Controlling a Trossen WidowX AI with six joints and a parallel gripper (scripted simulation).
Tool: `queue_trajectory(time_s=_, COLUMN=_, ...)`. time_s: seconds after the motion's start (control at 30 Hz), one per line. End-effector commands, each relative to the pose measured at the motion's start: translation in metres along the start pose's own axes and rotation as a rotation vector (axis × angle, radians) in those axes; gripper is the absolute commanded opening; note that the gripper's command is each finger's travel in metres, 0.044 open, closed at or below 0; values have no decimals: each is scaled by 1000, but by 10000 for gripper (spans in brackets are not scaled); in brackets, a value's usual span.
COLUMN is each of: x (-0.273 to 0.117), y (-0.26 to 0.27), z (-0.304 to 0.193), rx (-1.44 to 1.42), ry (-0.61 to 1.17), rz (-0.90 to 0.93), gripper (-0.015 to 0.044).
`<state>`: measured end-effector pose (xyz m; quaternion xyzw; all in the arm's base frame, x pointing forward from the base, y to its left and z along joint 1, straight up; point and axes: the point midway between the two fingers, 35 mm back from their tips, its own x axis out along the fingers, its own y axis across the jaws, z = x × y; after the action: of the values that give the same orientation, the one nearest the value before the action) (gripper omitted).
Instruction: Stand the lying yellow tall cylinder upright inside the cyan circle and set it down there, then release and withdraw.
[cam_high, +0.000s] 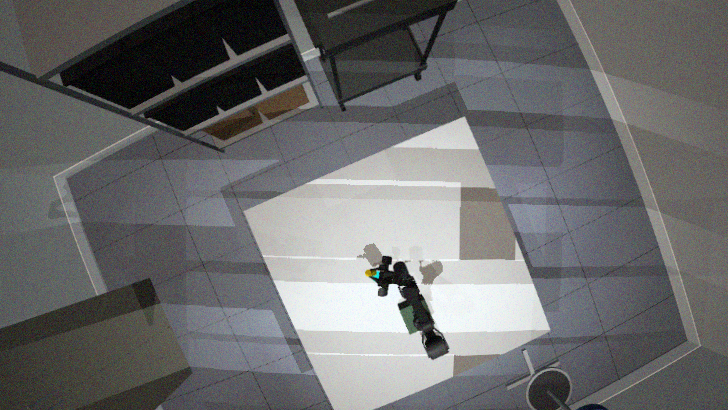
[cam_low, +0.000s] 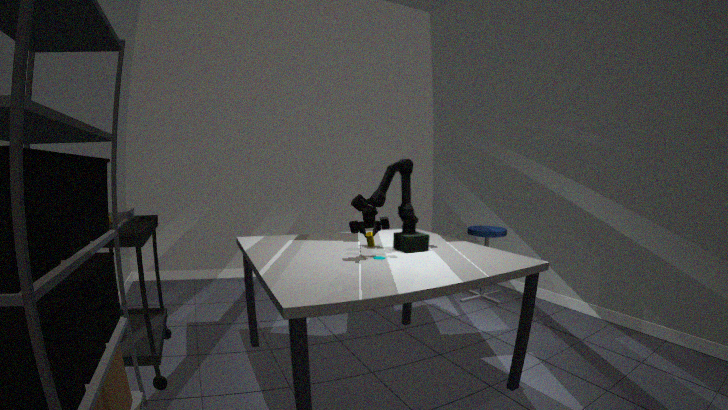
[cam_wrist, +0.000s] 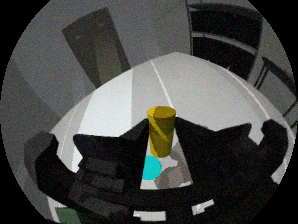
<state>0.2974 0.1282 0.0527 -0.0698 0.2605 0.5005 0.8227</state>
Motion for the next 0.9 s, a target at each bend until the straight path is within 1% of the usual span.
queue_trajectory(time_s=0.0, x=-2, y=1, z=-1, rx=2, ry=-22, rz=5, gripper=105)
queue_trajectory(time_s=0.87, x=-18, y=7, z=-2, rx=-39, ry=-172, rz=27, gripper=105)
